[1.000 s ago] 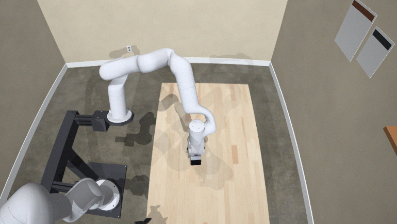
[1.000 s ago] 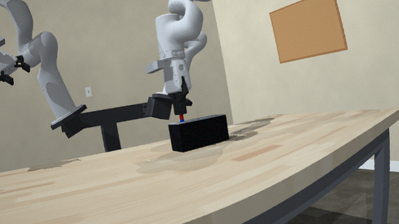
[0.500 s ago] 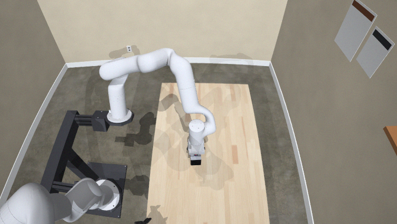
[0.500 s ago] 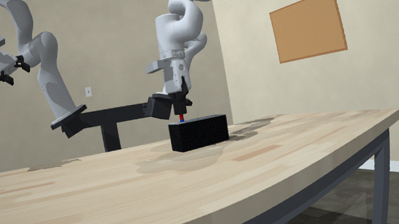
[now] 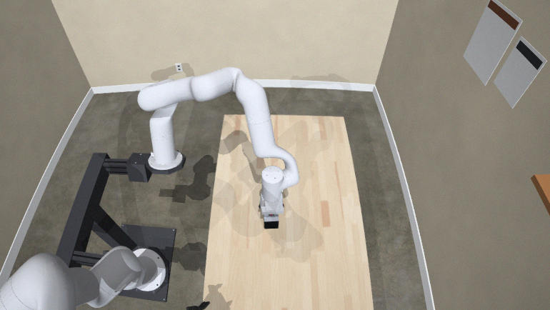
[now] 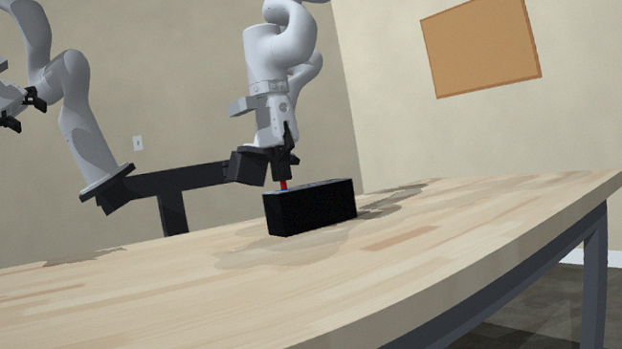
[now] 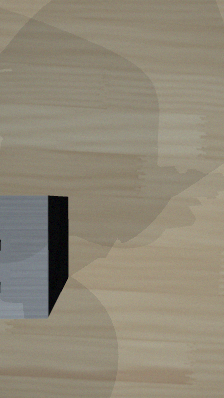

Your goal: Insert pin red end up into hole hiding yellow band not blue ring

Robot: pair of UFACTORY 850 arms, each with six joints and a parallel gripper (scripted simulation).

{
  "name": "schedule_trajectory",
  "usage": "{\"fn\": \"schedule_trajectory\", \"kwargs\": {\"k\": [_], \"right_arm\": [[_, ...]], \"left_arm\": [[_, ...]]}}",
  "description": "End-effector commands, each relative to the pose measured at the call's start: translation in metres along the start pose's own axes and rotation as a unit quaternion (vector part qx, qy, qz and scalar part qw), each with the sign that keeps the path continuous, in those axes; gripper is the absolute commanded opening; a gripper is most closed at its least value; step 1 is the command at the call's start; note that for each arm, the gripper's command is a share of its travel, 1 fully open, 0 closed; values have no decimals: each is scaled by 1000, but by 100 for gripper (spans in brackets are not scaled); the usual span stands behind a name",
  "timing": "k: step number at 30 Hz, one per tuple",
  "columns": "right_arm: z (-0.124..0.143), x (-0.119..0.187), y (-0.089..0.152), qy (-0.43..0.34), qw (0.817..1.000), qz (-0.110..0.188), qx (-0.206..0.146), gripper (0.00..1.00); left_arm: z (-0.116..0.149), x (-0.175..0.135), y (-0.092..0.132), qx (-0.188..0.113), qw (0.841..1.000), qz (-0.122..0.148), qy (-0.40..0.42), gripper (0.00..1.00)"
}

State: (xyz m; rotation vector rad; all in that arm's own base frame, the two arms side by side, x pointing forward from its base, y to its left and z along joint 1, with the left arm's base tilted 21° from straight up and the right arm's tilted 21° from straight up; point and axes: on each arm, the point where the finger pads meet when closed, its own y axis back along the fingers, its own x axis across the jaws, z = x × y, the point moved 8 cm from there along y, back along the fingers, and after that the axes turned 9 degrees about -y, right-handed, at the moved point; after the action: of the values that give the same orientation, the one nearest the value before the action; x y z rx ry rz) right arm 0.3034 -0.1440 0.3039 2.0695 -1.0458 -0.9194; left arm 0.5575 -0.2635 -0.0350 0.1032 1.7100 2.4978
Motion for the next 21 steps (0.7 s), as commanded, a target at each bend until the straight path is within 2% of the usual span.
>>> {"fn": "schedule_trajectory", "kwargs": {"k": [1, 21], "right_arm": [[-1, 0, 0, 1, 1000, 0, 0, 100], [-1, 0, 0, 1, 1000, 0, 0, 100]], "left_arm": [[0, -1, 1, 0, 1000, -1, 0, 0], [-1, 0, 2, 0, 1000, -1, 0, 0]]}}
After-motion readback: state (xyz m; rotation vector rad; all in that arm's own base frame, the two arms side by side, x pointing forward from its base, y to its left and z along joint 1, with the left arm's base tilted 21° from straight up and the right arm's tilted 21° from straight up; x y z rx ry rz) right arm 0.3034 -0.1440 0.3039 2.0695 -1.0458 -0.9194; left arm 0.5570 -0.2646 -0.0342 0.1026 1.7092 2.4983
